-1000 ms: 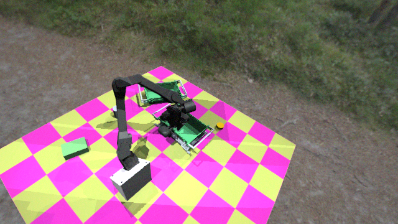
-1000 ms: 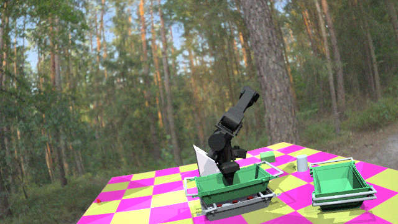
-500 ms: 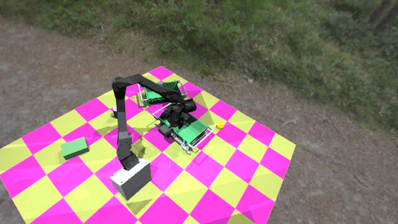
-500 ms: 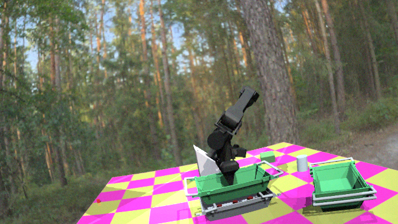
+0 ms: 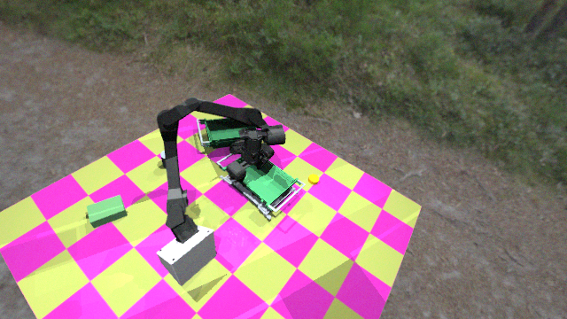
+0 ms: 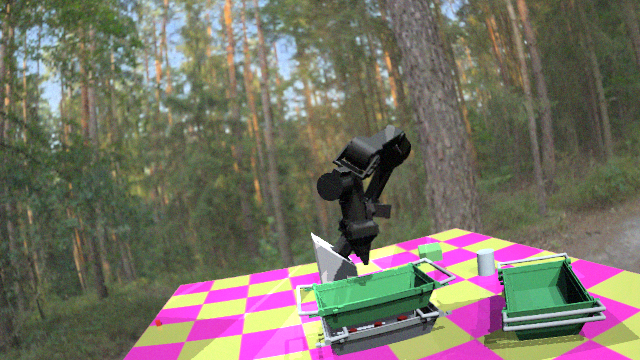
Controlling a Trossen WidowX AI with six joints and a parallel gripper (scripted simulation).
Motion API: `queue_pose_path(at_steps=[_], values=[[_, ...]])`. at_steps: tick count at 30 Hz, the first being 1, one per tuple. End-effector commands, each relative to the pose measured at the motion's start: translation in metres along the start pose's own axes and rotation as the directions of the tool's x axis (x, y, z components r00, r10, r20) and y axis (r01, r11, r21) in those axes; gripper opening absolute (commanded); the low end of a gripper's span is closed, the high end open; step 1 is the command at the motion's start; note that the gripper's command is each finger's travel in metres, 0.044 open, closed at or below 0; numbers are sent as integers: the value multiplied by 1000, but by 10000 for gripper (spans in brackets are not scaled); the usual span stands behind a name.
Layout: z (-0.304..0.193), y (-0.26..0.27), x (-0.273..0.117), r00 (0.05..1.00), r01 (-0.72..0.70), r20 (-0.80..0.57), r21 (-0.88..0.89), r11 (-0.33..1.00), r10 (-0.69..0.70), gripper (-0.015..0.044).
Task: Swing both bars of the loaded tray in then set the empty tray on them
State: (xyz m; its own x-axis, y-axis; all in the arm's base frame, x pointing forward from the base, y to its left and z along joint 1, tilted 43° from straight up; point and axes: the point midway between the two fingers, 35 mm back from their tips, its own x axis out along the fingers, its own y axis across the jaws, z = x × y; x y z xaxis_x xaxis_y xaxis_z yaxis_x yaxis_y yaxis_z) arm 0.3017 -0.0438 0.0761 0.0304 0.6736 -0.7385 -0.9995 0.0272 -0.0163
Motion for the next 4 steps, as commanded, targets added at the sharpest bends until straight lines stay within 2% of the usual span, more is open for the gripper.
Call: queue_pose_path(at_steps=[1, 4], values=[[2, 4, -21, 1000, -6, -1, -6, 1000, 6, 440], [0, 3, -14, 1000, 3, -1, 1, 1000, -3, 440]])
